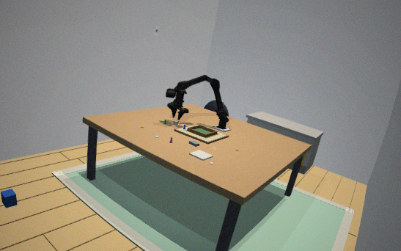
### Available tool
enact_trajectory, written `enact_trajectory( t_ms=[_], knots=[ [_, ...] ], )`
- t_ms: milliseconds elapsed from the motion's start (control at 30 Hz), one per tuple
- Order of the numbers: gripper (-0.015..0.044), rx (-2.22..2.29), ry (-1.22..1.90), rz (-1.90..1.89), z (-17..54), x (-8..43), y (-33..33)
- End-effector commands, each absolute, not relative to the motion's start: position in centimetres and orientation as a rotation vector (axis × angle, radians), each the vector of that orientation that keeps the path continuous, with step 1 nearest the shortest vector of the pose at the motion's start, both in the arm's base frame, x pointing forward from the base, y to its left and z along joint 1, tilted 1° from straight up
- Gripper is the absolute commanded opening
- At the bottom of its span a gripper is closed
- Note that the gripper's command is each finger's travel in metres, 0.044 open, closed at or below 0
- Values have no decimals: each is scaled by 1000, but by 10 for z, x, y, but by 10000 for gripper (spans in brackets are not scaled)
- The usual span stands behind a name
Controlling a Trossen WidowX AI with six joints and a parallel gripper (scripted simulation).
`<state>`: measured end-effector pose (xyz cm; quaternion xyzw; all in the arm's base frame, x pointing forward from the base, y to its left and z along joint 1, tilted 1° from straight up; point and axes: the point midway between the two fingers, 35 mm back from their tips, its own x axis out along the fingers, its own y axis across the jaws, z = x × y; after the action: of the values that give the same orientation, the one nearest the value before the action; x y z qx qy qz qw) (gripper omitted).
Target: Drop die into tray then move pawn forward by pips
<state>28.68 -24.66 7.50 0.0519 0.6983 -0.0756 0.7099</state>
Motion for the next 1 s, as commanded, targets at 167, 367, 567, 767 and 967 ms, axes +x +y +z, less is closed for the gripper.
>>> enact_trajectory(
  t_ms=[167,367,567,767,967],
  knots=[
    [275,117,1553,-159,59,287,-246],
    [275,117,1553,-159,50,287,-246],
    [275,117,1553,-159,41,286,-246],
    [144,117,1553,-159,41,286,-246],
    [84,117,1553,-159,41,286,-246]
  ],
)
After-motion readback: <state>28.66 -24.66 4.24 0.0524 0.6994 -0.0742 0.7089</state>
